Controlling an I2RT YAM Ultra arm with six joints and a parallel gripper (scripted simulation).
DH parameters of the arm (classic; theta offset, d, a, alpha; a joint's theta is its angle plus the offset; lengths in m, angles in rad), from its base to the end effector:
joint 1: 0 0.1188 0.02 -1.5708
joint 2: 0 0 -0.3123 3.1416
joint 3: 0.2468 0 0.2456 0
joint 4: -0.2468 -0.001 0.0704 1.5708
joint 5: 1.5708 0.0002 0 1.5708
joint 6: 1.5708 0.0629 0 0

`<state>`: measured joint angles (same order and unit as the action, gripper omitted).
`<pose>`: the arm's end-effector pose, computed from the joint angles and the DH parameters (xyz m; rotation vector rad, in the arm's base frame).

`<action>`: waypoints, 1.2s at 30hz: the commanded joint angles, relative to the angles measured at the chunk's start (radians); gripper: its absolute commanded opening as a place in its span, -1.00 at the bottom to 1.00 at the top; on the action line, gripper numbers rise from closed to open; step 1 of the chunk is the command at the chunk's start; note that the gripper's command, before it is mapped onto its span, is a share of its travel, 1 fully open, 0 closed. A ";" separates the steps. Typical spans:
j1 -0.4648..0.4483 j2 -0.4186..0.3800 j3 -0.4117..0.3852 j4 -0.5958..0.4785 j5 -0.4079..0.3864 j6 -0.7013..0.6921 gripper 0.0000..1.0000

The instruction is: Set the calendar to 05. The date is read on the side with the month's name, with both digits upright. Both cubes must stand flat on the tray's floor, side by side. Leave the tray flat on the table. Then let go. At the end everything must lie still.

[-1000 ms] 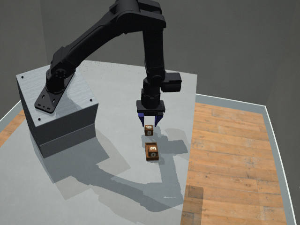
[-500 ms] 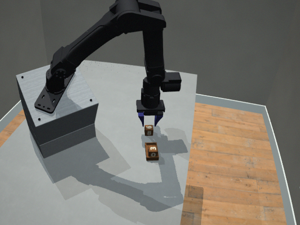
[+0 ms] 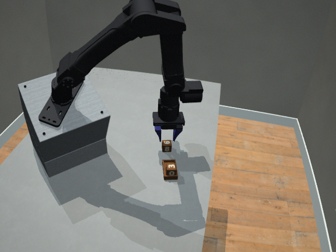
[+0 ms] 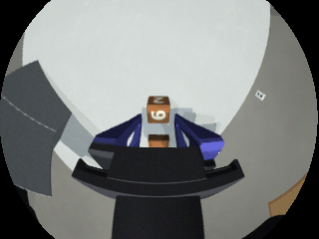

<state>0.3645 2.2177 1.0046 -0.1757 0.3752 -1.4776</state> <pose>0.3544 0.1116 0.0391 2.3815 -1.8754 0.6346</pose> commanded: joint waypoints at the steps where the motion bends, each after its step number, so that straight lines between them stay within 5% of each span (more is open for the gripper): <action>1: 0.009 -0.006 0.004 -0.001 -0.008 0.002 -0.07; 36: -0.016 0.074 0.023 0.070 -0.013 -0.025 -0.07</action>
<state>0.3450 2.3013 1.0172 -0.1177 0.3748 -1.4960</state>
